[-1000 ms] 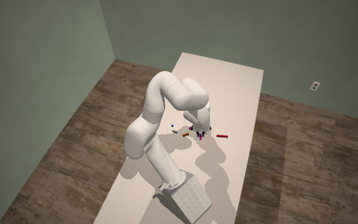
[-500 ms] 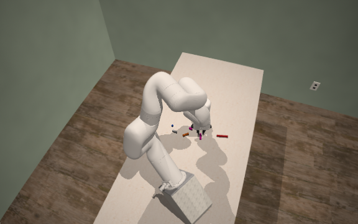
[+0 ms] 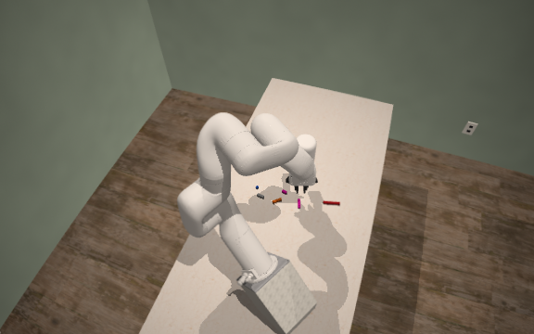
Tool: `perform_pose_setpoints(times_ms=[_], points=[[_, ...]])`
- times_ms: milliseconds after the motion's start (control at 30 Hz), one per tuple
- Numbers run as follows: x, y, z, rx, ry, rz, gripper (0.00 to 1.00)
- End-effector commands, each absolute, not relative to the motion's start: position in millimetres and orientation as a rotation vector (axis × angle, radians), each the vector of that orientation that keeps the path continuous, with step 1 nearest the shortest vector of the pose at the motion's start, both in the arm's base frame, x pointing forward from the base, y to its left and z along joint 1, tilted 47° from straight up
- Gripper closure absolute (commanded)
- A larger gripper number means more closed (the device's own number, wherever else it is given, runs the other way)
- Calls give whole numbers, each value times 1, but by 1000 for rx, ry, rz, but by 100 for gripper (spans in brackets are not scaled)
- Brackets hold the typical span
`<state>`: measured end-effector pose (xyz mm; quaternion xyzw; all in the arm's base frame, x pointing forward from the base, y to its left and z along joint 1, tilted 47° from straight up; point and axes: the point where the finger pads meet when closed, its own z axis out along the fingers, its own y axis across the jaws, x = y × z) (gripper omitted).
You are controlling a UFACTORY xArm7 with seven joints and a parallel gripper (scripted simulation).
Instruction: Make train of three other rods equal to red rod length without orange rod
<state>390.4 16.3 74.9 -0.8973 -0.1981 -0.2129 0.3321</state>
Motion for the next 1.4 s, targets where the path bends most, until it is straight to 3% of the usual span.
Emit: perform_pose_setpoints(times_ms=[0,133,167,933,1367], points=[[386,6,87,-2343,-517,-557,76],[385,6,87,-2343,-517,-557,76],[385,6,87,-2343,-517,-557,0],[386,7,89,-2344,-499,-553,0],[387,33,125,-2332,-81,-420,0]])
